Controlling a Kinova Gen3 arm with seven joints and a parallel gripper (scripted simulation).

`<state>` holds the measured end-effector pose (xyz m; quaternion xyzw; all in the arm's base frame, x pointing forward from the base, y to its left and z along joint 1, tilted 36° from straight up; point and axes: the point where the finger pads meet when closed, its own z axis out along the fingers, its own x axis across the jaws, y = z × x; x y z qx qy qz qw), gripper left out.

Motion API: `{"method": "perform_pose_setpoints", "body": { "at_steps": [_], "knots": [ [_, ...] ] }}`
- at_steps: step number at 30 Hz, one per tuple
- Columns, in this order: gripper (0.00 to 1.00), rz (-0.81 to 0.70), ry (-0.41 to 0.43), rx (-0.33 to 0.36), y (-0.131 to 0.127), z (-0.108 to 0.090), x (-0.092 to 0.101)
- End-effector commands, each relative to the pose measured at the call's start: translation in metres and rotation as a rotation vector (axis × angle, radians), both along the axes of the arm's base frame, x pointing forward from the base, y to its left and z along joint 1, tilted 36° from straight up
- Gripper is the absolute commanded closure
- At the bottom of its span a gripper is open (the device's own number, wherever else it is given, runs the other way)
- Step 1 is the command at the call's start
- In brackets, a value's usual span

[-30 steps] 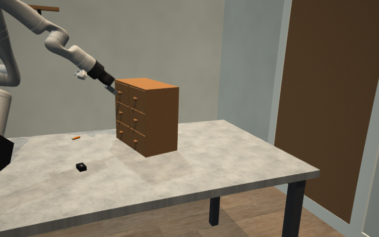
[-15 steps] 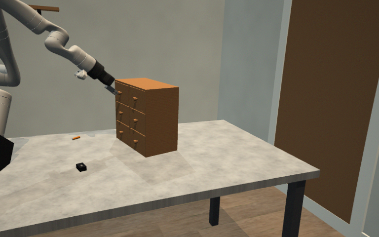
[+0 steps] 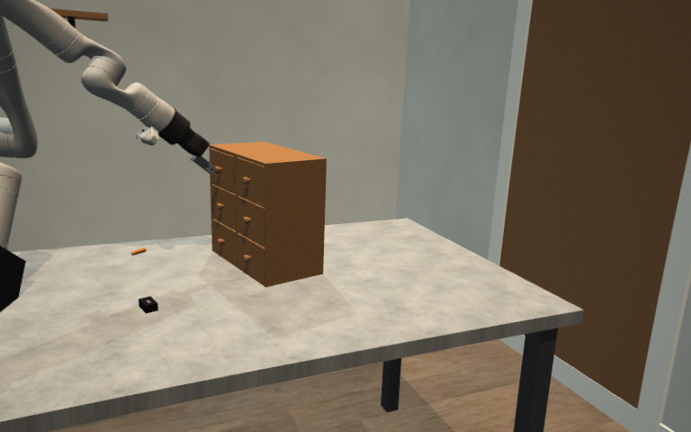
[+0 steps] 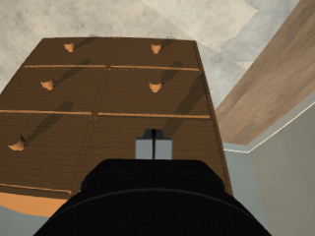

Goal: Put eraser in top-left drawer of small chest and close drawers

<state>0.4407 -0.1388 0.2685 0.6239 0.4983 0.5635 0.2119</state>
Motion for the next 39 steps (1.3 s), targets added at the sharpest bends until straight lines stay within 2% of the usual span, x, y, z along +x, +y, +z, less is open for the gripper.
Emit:
{"method": "perform_pose_setpoints", "body": {
  "at_steps": [1, 19, 23, 29, 39],
  "knots": [
    [1.00, -0.012, 0.004, 0.004, -0.003, 0.000, 0.002],
    [1.00, -0.011, 0.004, 0.004, -0.003, 0.000, 0.001],
    [1.00, -0.008, 0.007, 0.007, 0.000, -0.004, -0.010],
    [1.00, -0.008, 0.007, 0.007, 0.002, -0.014, -0.038],
    [1.00, -0.011, 0.005, 0.005, 0.000, -0.016, -0.046]
  ]
}}
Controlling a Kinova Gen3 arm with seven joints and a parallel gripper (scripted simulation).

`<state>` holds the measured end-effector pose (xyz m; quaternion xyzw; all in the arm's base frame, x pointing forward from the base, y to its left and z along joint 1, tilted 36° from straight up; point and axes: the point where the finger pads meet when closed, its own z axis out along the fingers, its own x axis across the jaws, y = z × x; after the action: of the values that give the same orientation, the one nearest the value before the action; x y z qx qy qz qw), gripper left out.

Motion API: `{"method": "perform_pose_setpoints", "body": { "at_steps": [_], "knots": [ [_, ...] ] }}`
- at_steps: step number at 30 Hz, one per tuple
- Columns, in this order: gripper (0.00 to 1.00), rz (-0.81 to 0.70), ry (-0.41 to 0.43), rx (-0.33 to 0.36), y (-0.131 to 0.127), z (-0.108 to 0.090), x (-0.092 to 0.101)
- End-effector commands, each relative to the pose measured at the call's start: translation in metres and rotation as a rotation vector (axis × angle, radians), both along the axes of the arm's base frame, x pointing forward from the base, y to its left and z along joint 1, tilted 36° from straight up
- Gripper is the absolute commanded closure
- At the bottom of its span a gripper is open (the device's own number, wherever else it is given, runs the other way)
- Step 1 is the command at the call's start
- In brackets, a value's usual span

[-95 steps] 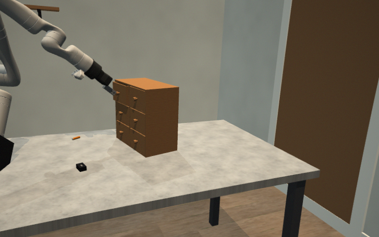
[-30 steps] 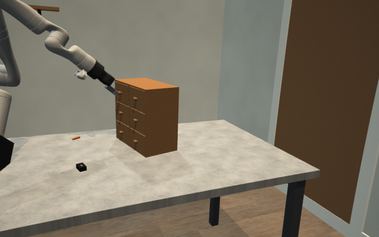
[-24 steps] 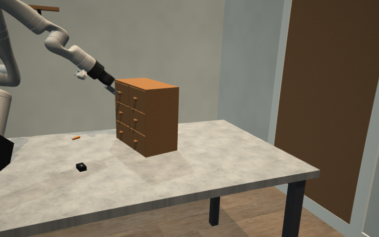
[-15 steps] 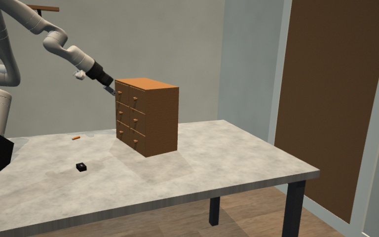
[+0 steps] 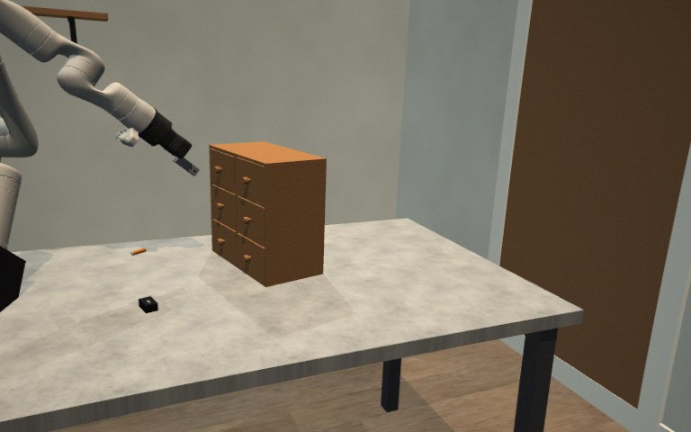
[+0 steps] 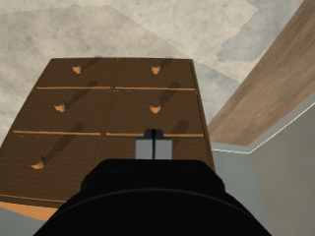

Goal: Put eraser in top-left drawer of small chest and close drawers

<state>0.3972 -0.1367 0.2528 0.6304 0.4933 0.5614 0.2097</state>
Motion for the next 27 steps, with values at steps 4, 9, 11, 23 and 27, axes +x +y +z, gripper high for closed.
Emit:
{"method": "perform_pose_setpoints", "body": {
  "at_steps": [4, 9, 11, 23, 27],
  "knots": [
    [1.00, 0.002, -0.004, -0.003, -0.001, 0.000, -0.006],
    [1.00, 0.003, -0.004, -0.002, -0.001, 0.000, -0.011],
    [1.00, 0.002, -0.004, -0.003, -0.003, 0.000, -0.016],
    [1.00, 0.001, -0.005, -0.004, -0.009, 0.001, -0.050],
    [1.00, 0.001, -0.005, -0.004, -0.009, 0.001, -0.053]
  ]
}}
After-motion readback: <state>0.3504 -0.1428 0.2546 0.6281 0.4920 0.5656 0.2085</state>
